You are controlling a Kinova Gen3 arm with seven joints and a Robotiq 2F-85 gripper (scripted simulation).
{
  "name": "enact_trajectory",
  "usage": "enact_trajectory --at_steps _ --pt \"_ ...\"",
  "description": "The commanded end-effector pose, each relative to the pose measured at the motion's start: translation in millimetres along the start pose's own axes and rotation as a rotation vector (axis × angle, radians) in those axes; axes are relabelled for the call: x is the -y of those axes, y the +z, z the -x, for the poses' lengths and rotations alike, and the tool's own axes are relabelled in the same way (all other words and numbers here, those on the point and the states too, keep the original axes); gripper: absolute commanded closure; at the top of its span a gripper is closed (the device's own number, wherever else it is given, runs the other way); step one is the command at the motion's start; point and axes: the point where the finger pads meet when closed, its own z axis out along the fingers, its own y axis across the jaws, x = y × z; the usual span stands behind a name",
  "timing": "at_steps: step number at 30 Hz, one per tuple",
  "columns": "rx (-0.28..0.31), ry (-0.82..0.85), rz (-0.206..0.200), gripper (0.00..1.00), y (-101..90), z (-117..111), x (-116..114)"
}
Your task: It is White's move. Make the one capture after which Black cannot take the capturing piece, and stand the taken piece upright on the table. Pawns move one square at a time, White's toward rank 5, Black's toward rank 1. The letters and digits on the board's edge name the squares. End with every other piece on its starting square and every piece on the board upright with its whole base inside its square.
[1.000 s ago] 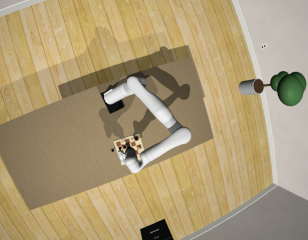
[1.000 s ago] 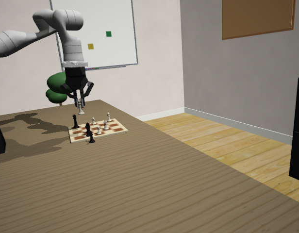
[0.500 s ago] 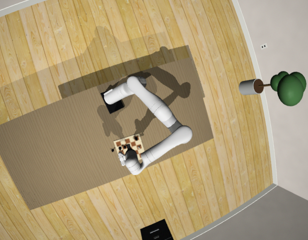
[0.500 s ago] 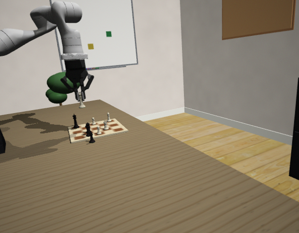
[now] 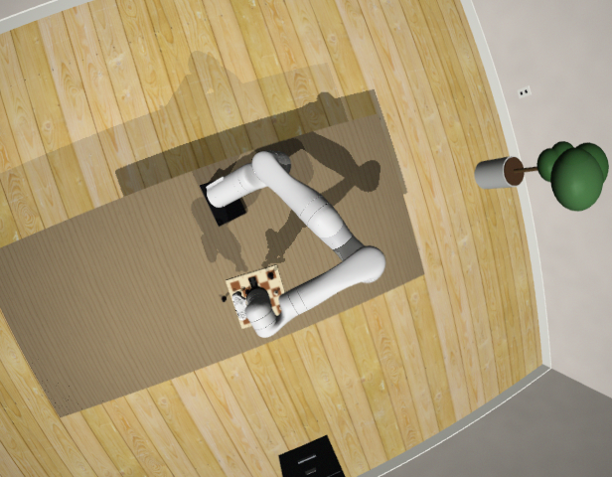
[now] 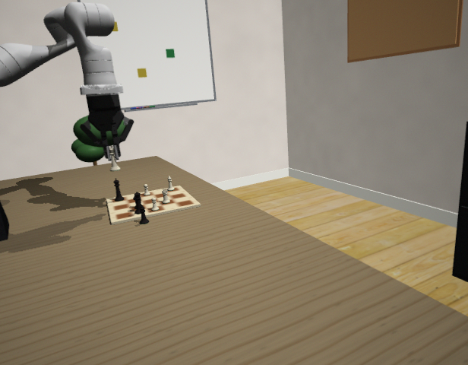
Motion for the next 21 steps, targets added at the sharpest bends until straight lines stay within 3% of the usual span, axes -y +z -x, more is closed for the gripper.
enact_trajectory --at_steps 1,13,21 --pt "-0.001 -0.001 -0.003 1.0 -1.1 0.3 0.4" --pt "-0.003 0.0 -0.004 1.0 3.7 0.2 0.4" --pt "-0.003 0.0 -0.004 1.0 33.8 -0.3 0.1"
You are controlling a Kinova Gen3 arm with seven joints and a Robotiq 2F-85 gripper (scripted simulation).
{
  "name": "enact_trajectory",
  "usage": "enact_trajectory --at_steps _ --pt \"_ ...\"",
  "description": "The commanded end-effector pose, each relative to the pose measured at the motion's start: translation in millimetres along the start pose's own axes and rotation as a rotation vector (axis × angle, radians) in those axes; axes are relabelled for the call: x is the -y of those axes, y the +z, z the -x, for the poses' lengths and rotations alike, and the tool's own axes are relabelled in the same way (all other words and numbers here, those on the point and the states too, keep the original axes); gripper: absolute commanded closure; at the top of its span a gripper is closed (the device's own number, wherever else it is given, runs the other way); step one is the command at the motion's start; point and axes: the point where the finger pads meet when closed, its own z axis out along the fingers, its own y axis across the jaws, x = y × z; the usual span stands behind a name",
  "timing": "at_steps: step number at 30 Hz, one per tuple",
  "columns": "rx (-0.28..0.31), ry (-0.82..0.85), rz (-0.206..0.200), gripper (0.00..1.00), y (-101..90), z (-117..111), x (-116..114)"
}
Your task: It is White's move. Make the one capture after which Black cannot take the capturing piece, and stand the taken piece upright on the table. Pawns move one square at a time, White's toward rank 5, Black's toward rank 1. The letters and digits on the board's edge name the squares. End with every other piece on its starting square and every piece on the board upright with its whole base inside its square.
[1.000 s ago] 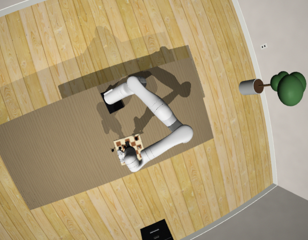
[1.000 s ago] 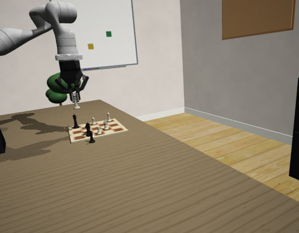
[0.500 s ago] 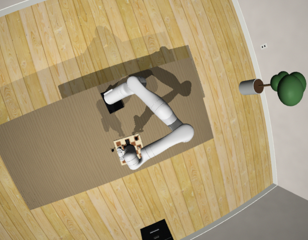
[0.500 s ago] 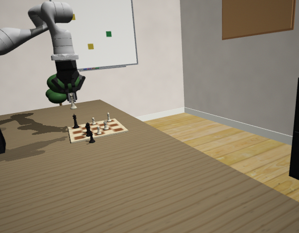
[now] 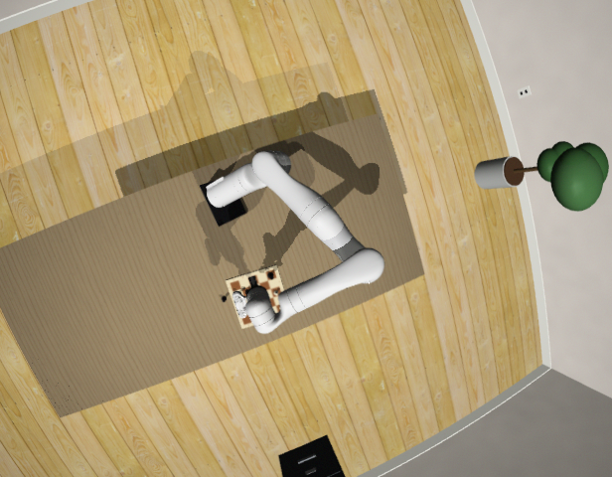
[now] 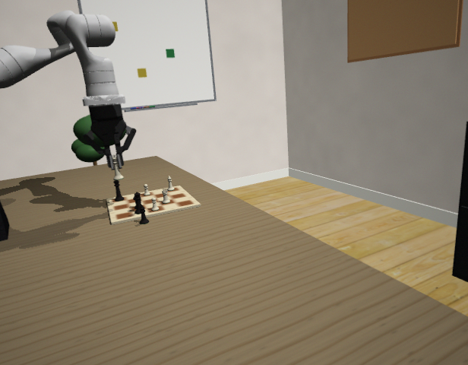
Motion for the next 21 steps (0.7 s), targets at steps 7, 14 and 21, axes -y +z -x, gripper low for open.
enact_trajectory --at_steps 7,14,21 --pt "0.002 0.004 0.012 1.0 34.5 -0.2 -4.2" --pt "0.002 0.004 0.012 1.0 61.4 -0.5 -4.8" --pt "0.002 0.004 0.012 1.0 70.1 -0.6 -5.0"
